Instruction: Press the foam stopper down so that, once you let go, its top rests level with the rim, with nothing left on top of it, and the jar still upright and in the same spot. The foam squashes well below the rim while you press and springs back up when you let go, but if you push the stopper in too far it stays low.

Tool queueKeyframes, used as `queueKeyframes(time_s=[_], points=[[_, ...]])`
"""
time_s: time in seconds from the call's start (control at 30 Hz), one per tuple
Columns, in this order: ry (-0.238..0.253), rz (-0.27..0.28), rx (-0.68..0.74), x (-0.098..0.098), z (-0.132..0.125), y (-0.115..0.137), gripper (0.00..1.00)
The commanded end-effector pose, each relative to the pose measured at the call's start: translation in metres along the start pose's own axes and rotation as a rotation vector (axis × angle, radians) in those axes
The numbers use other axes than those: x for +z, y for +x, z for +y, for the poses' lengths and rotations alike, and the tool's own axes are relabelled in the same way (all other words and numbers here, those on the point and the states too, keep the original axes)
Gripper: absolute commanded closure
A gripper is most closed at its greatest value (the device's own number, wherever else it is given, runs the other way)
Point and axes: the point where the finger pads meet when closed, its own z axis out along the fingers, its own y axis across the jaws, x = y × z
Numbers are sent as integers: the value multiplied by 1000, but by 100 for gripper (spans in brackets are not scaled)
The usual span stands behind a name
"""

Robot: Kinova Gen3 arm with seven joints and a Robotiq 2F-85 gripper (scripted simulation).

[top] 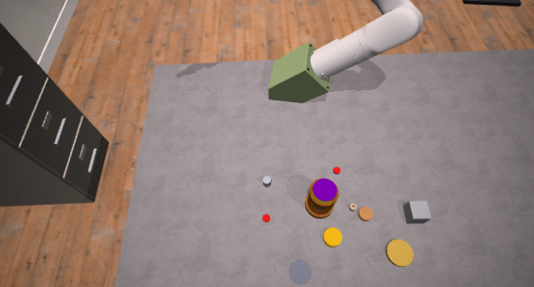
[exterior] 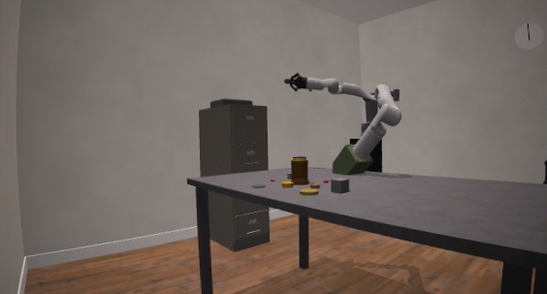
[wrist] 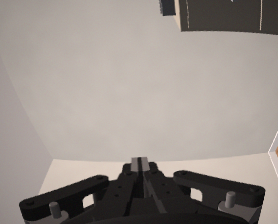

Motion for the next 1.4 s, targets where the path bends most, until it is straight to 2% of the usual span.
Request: queueKeyframes(time_s=[0.0,0.07,0.1,0.13,0.17,0.2,0.23,0.27,0.3,0.33,0.37,0.4,0.43,0.47,0.5,0.53,0.57,0.63,0.67,0.7,0.73,0.77,0.8,0.83,0.87,0.9,0.97,1.0,1.37], points=[[-104,-99,-35,30,15,-64,100],[-104,-99,-35,30,15,-64,100],[-156,-141,-49,42,30,-102,100],[-156,-141,-49,46,33,-112,100],[-210,-183,-64,47,42,-126,100],[-210,-183,-64,52,46,-140,100],[-265,-224,-80,52,56,-155,100],[-265,-224,-80,56,61,-170,100],[-322,-265,-98,55,71,-184,100],[-322,-265,-98,58,77,-199,100],[-380,-305,-116,56,87,-213,100],[-380,-305,-116,58,93,-228,100],[-438,-344,-135,55,104,-242,100],[-438,-344,-135,57,110,-257,100],[-497,-383,-155,52,121,-271,100],[-497,-384,-159,53,128,-285,100],[-556,-420,-179,48,139,-298,100],[-556,-420,-179,48,139,-298,100],[-614,-458,-207,41,161,-334,100],[-675,-491,-226,34,170,-343,100],[-672,-494,-235,32,177,-356,100],[-732,-527,-257,24,188,-368,100],[-731,-527,-259,22,195,-382,100],[-790,-558,-282,13,206,-393,100],[-790,-558,-282,10,214,-406,100],[-847,-587,-307,0,224,-417,100],[-847,-587,-307,-7,239,-444,100],[-847,-587,-307,-8,240,-447,100],[-844,-585,-306,-7,239,-446,100]])
